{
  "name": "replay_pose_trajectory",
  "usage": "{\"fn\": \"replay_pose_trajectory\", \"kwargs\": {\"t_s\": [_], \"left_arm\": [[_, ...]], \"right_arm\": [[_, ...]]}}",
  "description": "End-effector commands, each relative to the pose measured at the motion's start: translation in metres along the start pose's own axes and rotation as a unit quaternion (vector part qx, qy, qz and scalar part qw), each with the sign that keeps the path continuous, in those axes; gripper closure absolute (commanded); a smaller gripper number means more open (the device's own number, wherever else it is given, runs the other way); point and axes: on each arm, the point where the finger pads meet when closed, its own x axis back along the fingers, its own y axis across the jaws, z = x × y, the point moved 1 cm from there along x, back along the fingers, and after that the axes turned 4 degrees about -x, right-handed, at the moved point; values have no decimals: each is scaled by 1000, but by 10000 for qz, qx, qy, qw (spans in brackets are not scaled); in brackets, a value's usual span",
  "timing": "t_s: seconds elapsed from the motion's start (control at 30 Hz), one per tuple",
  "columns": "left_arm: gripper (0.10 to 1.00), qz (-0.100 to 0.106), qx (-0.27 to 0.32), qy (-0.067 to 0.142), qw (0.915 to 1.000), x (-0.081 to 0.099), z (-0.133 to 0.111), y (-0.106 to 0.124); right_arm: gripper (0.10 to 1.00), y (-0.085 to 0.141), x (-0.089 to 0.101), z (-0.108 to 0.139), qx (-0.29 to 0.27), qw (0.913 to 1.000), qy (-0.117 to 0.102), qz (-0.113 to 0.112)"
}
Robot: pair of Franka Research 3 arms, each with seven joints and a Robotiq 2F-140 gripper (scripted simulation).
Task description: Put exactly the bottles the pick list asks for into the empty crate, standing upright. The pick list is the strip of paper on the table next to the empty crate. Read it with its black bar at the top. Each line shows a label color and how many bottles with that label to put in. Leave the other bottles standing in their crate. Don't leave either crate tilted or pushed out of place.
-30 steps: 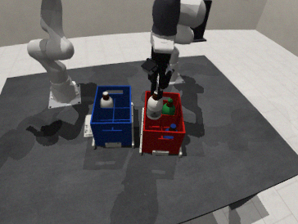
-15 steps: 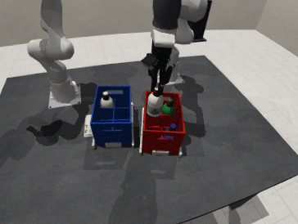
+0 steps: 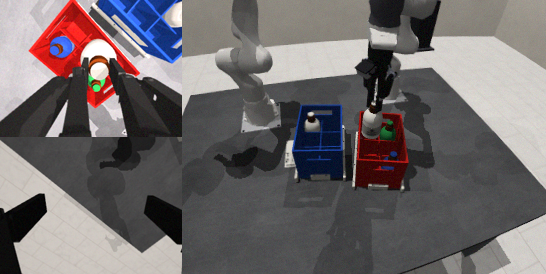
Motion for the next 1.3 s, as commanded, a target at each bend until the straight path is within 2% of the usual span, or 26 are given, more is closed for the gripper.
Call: {"fn": "replay_pose_trajectory", "kwargs": {"t_s": [0.0,0.1,1.27], "left_arm": [[999,-4,-14,18,10000,10,-1,1],[999,-4,-14,18,10000,14,-1,1],[999,-4,-14,18,10000,14,-1,1]], "right_arm": [[98,0,0,1,-19,10000,21,2],[98,0,0,1,-19,10000,21,2],[98,0,0,1,-19,10000,21,2]]}}
